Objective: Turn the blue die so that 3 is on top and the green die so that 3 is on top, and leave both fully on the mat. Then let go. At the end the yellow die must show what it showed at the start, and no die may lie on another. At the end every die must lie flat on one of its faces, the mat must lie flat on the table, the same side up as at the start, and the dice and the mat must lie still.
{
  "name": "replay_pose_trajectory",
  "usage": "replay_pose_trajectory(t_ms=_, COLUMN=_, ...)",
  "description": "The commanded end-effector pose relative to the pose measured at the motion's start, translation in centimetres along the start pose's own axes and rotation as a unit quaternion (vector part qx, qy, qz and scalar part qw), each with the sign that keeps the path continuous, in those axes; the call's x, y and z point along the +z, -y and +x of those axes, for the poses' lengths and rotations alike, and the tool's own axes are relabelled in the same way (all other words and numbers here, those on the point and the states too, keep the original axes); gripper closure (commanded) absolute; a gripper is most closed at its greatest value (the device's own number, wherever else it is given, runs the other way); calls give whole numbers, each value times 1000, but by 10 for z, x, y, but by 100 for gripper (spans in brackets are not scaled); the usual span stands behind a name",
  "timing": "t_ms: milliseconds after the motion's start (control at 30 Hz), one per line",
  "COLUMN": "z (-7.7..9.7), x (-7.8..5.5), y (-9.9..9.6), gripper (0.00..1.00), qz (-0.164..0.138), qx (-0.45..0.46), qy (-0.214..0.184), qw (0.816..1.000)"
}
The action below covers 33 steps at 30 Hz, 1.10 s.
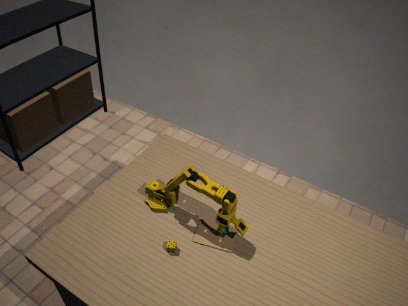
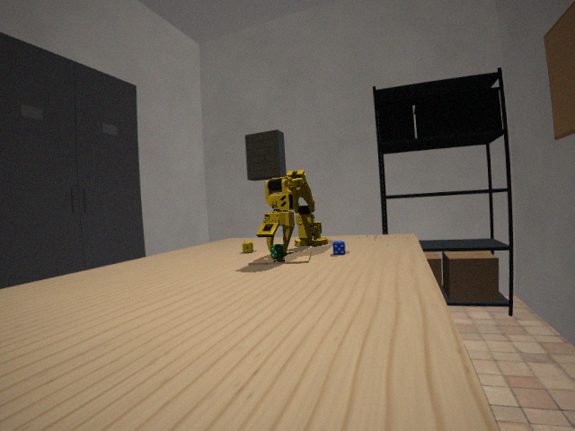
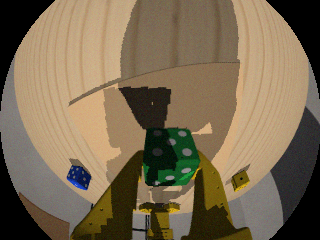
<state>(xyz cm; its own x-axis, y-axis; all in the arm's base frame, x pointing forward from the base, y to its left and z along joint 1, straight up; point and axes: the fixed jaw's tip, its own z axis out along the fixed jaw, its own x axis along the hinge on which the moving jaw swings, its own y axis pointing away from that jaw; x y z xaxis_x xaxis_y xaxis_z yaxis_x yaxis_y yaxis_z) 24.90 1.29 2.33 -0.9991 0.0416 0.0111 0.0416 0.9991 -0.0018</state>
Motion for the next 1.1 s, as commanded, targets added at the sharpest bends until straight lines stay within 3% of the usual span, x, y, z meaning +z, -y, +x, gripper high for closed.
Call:
replay_pose_trajectory(t_ms=0, z=-5, x=-5, y=-2, gripper=100, qz=-2, qx=0, qy=21, qw=1000)
replay_pose_trajectory(t_ms=867, z=-5, x=-4, y=-2, gripper=100, qz=-2, qx=0, qy=21, qw=1000)
replay_pose_trajectory(t_ms=1067, z=-5, x=-4, y=-2, gripper=90, qz=-2, qx=0, qy=21, qw=1000)
